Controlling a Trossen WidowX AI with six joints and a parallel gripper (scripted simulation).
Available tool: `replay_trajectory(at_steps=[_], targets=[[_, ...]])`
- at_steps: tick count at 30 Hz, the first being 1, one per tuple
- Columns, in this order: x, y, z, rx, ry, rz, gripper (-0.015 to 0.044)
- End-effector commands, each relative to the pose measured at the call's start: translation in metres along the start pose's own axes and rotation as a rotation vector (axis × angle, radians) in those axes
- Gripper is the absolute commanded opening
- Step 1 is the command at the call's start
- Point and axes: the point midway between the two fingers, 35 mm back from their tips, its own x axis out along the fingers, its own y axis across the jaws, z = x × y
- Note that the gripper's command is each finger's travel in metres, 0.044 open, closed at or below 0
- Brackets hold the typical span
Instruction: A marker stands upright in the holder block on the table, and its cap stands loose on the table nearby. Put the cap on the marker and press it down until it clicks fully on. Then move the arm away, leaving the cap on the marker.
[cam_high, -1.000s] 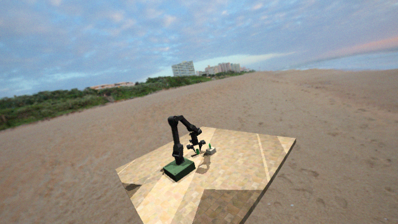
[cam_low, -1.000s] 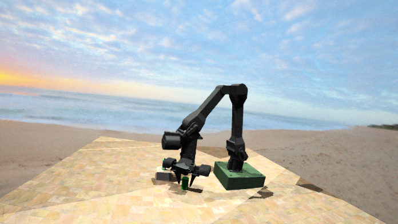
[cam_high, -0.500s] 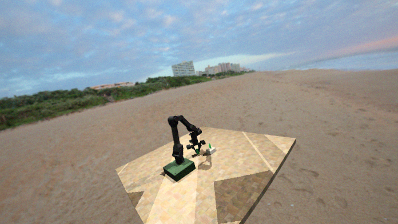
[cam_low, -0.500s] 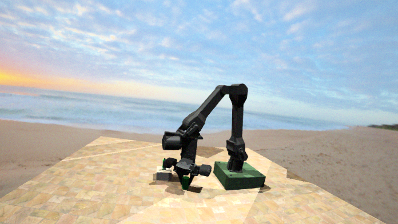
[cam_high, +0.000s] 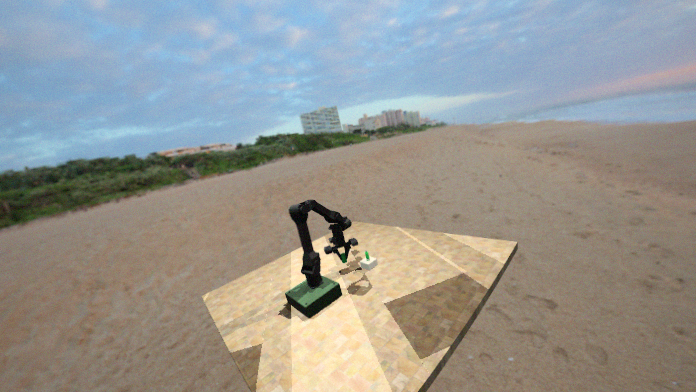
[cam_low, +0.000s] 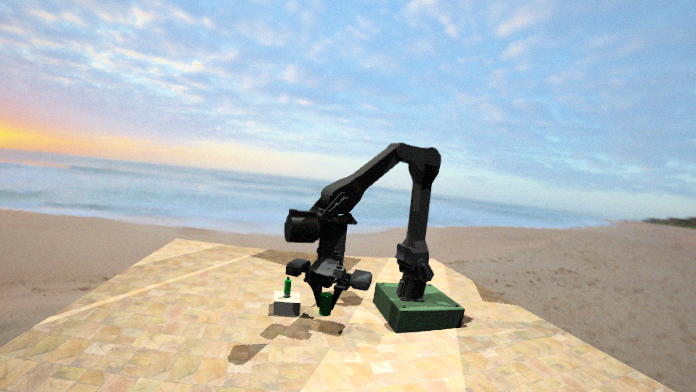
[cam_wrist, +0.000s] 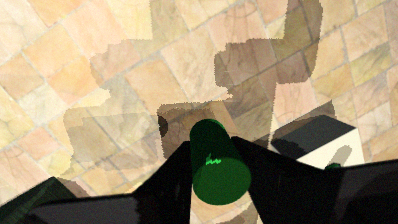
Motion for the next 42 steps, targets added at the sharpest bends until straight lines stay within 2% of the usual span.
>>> replay_trajectory(at_steps=[1, 42], targets=[[-0.015, 0.000, 0.000, -0.001, 0.000, -0.005, 0.0000], [-0.062, -0.102, -0.041, 0.006, 0.005, -0.017, 0.0000]])
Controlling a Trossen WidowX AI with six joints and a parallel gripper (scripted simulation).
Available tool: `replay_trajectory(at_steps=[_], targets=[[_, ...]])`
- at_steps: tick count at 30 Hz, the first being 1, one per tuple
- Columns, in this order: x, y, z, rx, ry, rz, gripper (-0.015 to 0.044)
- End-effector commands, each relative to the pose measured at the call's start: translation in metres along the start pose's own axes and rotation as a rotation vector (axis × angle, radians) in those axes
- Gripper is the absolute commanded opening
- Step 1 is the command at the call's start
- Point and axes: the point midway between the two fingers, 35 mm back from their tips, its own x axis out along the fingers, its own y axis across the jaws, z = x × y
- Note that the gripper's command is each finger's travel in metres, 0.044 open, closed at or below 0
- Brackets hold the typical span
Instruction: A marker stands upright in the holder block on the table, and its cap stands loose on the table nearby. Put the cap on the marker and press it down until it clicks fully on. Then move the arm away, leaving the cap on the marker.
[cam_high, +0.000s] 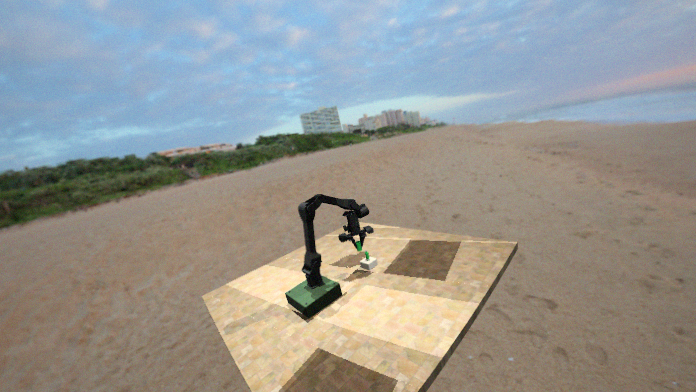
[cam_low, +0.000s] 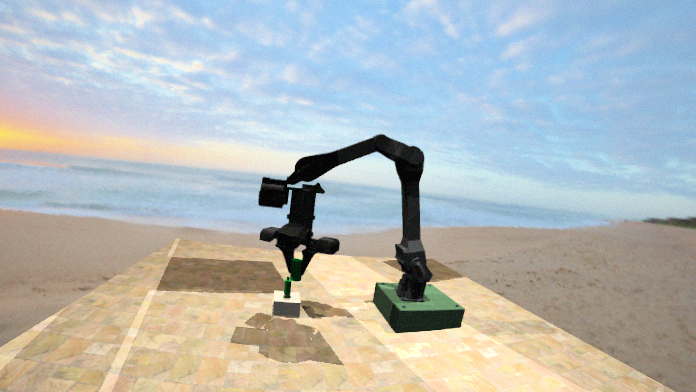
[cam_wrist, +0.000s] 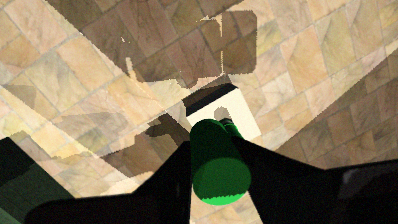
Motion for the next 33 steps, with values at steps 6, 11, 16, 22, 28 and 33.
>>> replay_trajectory(at_steps=[6, 11, 16, 22, 28, 33], targets=[[-0.010, -0.024, -0.017, -0.009, 0.004, 0.000, 0.0000], [-0.013, -0.029, -0.022, -0.011, 0.004, 0.000, 0.0000], [-0.008, -0.029, -0.022, -0.011, 0.004, 0.001, 0.0000], [-0.004, -0.029, -0.022, -0.011, 0.004, 0.001, 0.0000], [0.005, -0.030, -0.021, -0.011, 0.004, 0.000, 0.0000], [0.014, -0.030, -0.021, -0.011, 0.004, 0.000, 0.0000]])
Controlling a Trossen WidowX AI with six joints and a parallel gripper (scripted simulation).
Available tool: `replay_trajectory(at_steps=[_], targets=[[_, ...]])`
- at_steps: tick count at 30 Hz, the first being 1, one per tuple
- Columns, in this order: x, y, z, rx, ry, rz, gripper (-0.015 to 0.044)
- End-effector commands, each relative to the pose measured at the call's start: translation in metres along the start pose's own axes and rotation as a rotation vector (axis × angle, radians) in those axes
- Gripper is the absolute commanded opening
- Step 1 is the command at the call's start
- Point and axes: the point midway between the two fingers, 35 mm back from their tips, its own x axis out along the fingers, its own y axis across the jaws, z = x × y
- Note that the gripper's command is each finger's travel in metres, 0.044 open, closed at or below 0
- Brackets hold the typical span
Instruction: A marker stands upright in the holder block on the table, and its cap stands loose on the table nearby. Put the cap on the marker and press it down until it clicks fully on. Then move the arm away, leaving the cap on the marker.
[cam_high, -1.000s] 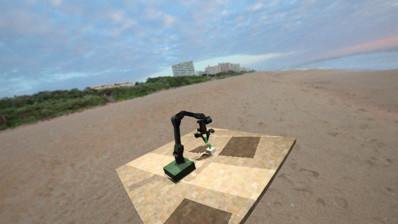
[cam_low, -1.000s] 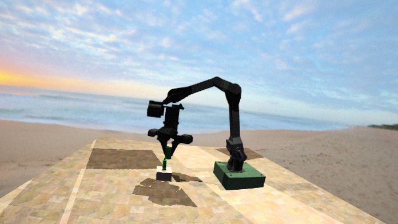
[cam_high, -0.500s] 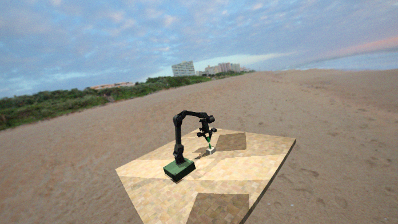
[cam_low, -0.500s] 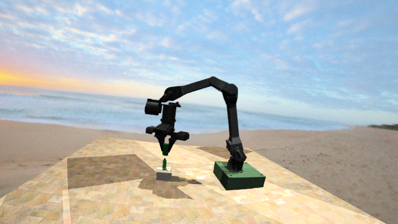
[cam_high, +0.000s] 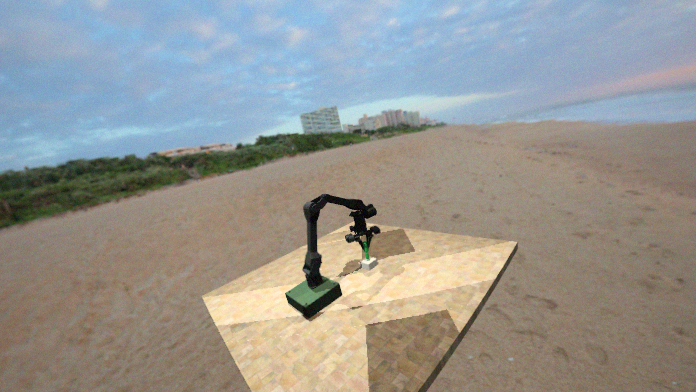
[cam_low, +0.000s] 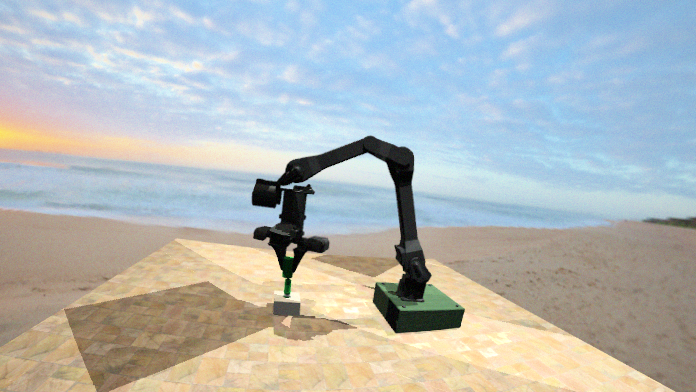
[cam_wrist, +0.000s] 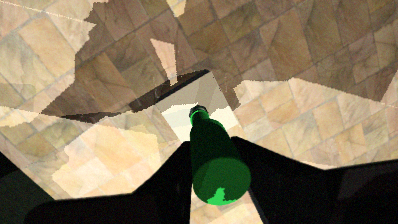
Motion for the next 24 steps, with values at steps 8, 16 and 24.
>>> replay_trajectory(at_steps=[8, 16, 24], targets=[[0.021, 0.001, -0.001, -0.004, 0.005, 0.005, 0.0000], [0.034, 0.002, -0.001, -0.004, 0.005, 0.005, 0.0000], [0.042, 0.002, -0.001, -0.004, 0.005, 0.005, 0.0000]])
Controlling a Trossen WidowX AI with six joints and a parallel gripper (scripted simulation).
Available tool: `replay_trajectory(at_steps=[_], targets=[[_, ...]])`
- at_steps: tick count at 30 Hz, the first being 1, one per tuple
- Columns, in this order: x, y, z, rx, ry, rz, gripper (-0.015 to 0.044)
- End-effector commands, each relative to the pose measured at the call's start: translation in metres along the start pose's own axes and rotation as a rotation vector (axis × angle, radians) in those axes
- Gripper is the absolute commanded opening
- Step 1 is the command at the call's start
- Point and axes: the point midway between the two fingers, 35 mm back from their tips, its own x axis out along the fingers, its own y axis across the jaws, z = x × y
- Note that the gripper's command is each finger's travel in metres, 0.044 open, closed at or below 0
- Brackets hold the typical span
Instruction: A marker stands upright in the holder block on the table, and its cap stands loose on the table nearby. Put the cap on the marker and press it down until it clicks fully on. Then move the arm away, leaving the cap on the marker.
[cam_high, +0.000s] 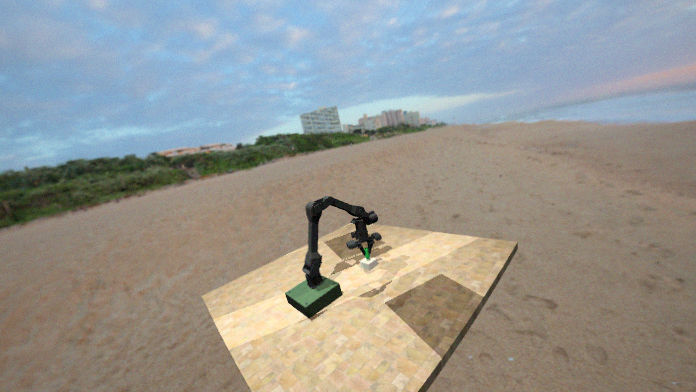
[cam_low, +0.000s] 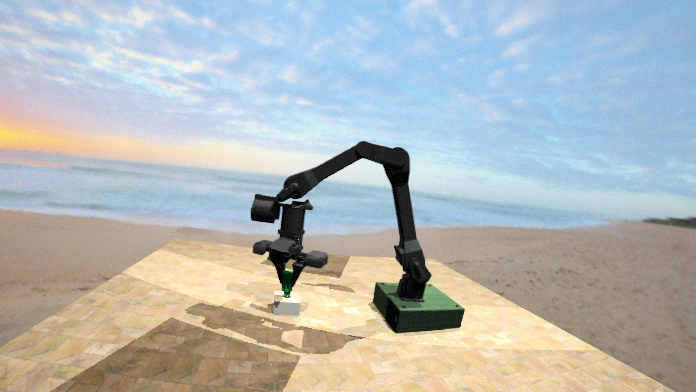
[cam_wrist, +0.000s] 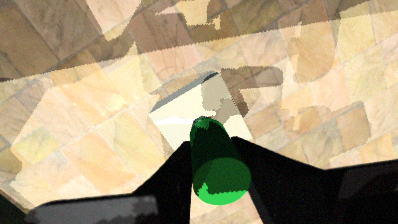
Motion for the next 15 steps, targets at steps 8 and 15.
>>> replay_trajectory(at_steps=[8, 15], targets=[[0.0041, 0.0013, -0.0007, -0.004, 0.004, 0.003, 0.0000], [0.0034, 0.0013, -0.0004, 0.000, 0.001, 0.004, 0.0105]])
